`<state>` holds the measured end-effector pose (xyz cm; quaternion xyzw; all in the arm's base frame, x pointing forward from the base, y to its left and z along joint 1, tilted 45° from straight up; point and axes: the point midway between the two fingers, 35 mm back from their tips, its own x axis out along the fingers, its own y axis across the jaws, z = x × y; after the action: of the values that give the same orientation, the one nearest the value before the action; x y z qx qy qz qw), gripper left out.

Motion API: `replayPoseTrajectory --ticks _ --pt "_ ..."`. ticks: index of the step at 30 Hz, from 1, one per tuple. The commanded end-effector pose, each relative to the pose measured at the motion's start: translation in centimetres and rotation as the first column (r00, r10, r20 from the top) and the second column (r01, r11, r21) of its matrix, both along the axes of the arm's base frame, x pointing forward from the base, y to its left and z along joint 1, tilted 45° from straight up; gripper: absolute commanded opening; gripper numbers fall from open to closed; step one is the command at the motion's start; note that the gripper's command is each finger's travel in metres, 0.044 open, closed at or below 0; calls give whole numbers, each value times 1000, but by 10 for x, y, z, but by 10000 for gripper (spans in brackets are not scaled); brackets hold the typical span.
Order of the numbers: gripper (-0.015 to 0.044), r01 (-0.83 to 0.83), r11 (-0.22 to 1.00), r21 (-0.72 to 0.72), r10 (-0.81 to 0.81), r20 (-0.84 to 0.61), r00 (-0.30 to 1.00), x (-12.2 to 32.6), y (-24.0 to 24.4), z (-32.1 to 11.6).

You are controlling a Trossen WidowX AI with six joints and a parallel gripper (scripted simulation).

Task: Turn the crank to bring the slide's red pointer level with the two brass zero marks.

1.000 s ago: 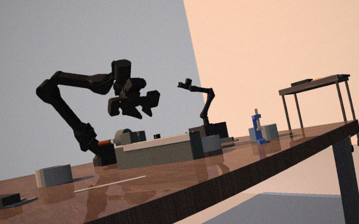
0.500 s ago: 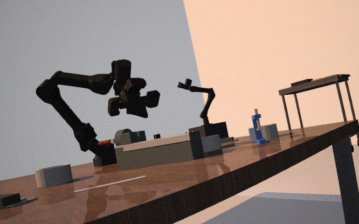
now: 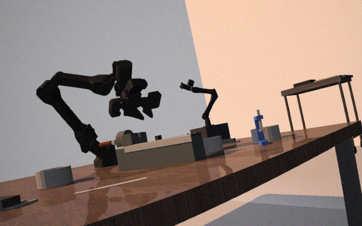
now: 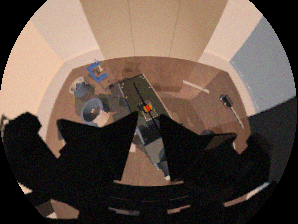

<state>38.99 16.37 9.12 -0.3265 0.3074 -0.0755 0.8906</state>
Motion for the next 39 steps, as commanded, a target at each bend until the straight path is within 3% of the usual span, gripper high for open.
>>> replayPoseTrajectory --ticks 1,8,10,27,39 --pt "236 0 1000 0 0 0 1000 0 0 0" --pt "420 0 1000 0 0 0 1000 0 0 0" --pt "440 0 1000 0 0 0 1000 0 0 0" --pt "0 0 1000 0 0 0 1000 0 0 0" --pt "0 0 1000 0 0 0 1000 0 0 0"
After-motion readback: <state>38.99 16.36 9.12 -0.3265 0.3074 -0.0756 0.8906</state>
